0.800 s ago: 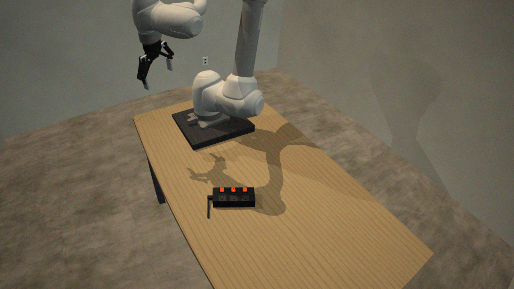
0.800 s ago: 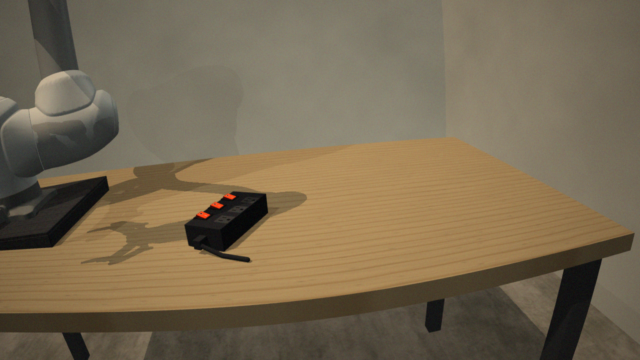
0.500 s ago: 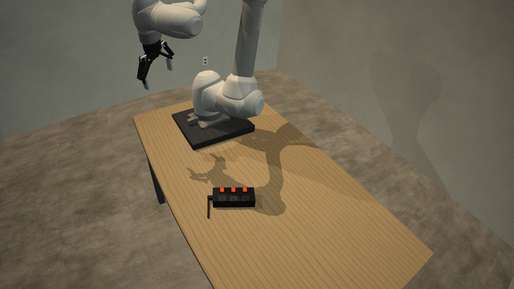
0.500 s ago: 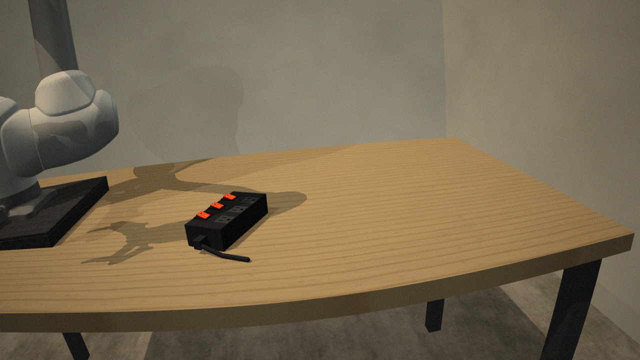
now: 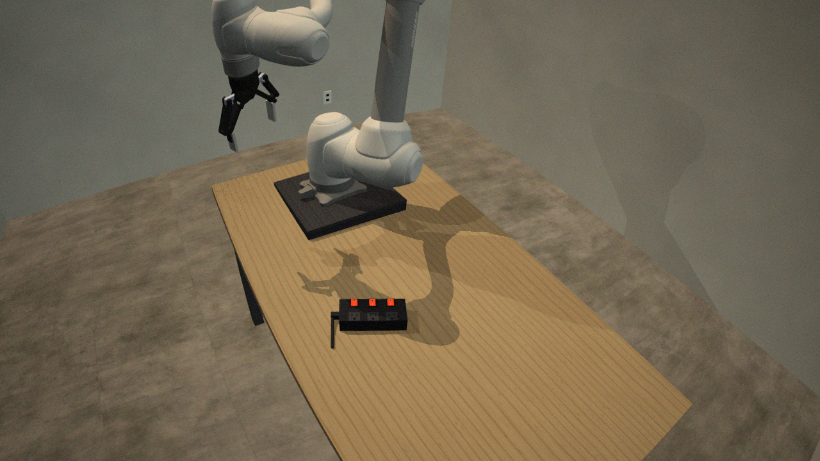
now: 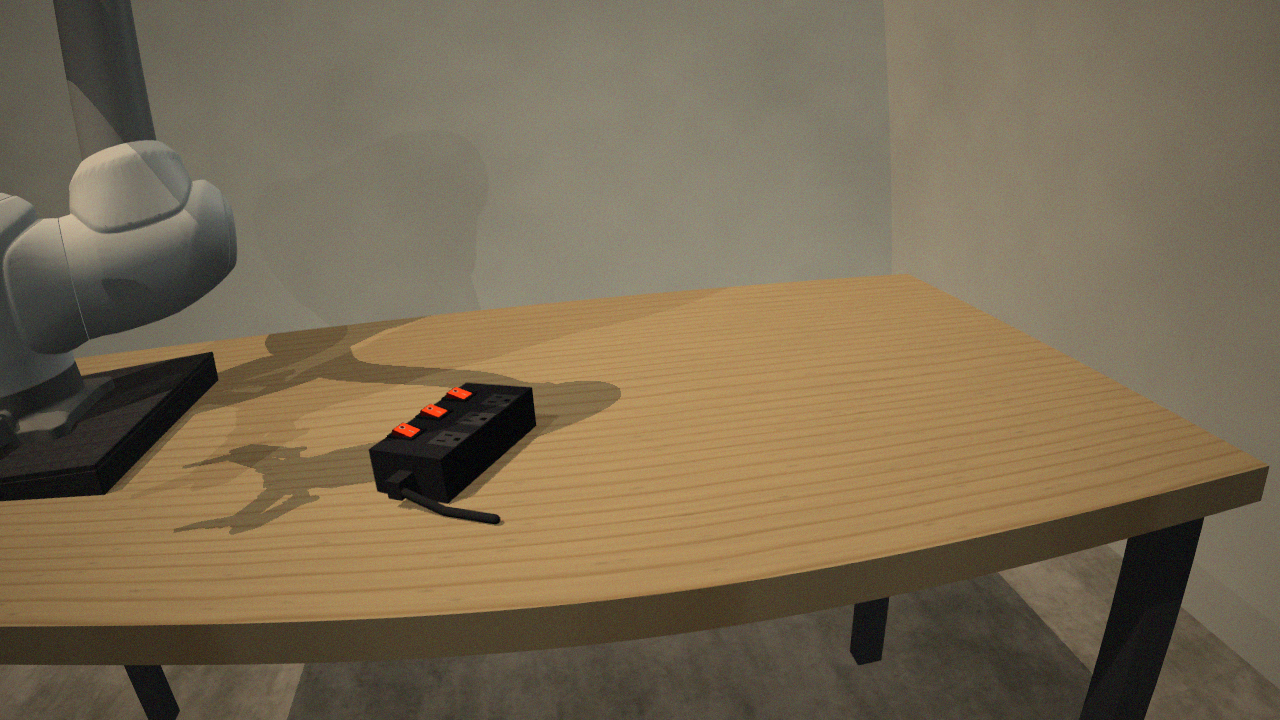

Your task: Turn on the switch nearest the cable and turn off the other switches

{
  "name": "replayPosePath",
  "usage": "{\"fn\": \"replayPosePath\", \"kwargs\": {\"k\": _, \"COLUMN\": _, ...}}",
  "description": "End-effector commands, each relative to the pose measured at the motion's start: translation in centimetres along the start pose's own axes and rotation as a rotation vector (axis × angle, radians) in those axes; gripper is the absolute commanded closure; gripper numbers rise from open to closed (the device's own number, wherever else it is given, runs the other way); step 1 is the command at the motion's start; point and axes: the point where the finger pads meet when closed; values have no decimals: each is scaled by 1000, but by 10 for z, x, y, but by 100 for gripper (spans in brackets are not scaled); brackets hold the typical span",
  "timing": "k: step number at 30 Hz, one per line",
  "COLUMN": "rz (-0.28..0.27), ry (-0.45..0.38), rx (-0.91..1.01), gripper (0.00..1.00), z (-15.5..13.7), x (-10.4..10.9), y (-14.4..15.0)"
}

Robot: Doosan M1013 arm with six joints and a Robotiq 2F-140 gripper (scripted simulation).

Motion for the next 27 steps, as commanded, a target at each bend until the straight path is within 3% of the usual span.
{"fn": "replayPosePath", "kwargs": {"k": 1, "rz": -65, "ry": 11, "rx": -38, "gripper": 0, "z": 35, "x": -17, "y": 44}}
{"fn": "replayPosePath", "kwargs": {"k": 4, "rz": -99, "ry": 24, "rx": -61, "gripper": 0, "z": 57, "x": -27, "y": 66}}
{"fn": "replayPosePath", "kwargs": {"k": 5, "rz": -136, "ry": 43, "rx": -88, "gripper": 0, "z": 81, "x": -36, "y": 86}}
{"fn": "replayPosePath", "kwargs": {"k": 7, "rz": -136, "ry": 43, "rx": -88, "gripper": 0, "z": 84, "x": -37, "y": 89}}
{"fn": "replayPosePath", "kwargs": {"k": 8, "rz": -173, "ry": 68, "rx": -120, "gripper": 0, "z": 113, "x": -48, "y": 109}}
{"fn": "replayPosePath", "kwargs": {"k": 10, "rz": -173, "ry": 68, "rx": -120, "gripper": 0, "z": 113, "x": -48, "y": 109}}
{"fn": "replayPosePath", "kwargs": {"k": 11, "rz": -209, "ry": 99, "rx": -155, "gripper": 0, "z": 145, "x": -59, "y": 129}}
{"fn": "replayPosePath", "kwargs": {"k": 13, "rz": -209, "ry": 99, "rx": -155, "gripper": 0, "z": 151, "x": -61, "y": 133}}
{"fn": "replayPosePath", "kwargs": {"k": 14, "rz": -241, "ry": 136, "rx": -194, "gripper": 0, "z": 179, "x": -70, "y": 145}}
{"fn": "replayPosePath", "kwargs": {"k": 15, "rz": -241, "ry": 136, "rx": -194, "gripper": 0, "z": 188, "x": -74, "y": 151}}
{"fn": "replayPosePath", "kwargs": {"k": 16, "rz": -241, "ry": 136, "rx": -194, "gripper": 0, "z": 188, "x": -74, "y": 151}}
{"fn": "replayPosePath", "kwargs": {"k": 18, "rz": -269, "ry": 177, "rx": -235, "gripper": 0, "z": 227, "x": -87, "y": 165}}
{"fn": "replayPosePath", "kwargs": {"k": 20, "rz": -269, "ry": 177, "rx": -235, "gripper": 0, "z": 227, "x": -87, "y": 165}}
{"fn": "replayPosePath", "kwargs": {"k": 21, "rz": -291, "ry": 219, "rx": -277, "gripper": 0, "z": 265, "x": -100, "y": 176}}
{"fn": "replayPosePath", "kwargs": {"k": 23, "rz": -291, "ry": 219, "rx": -277, "gripper": 0, "z": 265, "x": -100, "y": 176}}
{"fn": "replayPosePath", "kwargs": {"k": 24, "rz": -307, "ry": 261, "rx": -318, "gripper": 0, "z": 300, "x": -111, "y": 184}}
{"fn": "replayPosePath", "kwargs": {"k": 27, "rz": -307, "ry": 261, "rx": -318, "gripper": 0, "z": 300, "x": -112, "y": 184}}
Point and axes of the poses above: the point where the finger pads meet when closed, its own x axis back along the fingers, its own y axis across the jaws, z = x × y, and after that the axes turned 12 degrees about x, right-handed
